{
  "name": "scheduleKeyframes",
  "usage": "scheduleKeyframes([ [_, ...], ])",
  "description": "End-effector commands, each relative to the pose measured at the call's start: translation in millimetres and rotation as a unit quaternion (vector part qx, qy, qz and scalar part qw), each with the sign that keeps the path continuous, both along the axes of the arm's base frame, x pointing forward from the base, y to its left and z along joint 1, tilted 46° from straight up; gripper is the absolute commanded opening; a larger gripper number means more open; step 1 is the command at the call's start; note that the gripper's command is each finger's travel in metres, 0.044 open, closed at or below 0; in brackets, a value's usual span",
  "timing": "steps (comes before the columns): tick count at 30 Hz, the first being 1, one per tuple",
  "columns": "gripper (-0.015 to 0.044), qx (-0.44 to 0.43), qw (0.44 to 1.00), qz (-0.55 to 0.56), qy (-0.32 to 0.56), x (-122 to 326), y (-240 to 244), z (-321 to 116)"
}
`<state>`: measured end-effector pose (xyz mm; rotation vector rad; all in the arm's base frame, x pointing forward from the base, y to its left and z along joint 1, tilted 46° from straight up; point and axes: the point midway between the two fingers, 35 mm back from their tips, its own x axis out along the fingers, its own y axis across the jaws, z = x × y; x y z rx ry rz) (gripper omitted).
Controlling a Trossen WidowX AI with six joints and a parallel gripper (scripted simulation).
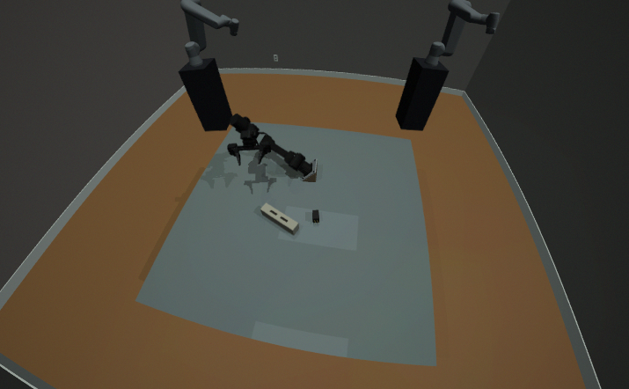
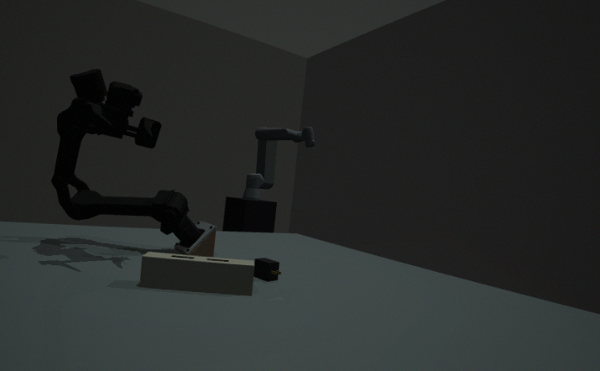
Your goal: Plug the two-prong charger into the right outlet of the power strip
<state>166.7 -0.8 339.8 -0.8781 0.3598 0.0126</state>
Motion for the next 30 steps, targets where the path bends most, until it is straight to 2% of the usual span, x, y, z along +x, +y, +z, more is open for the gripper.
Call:
scheduleKeyframes([
  [1, 0.0426, 0.0, 1.0, 0.0, 0.001, 0, 0, 0],
  [2, 0.044, 0.0, 1.0, 0.0, 0.004, 1, 1, -1],
  [30, 0.044, -0.002, 0.989, -0.037, 0.141, 54, 41, -48],
])
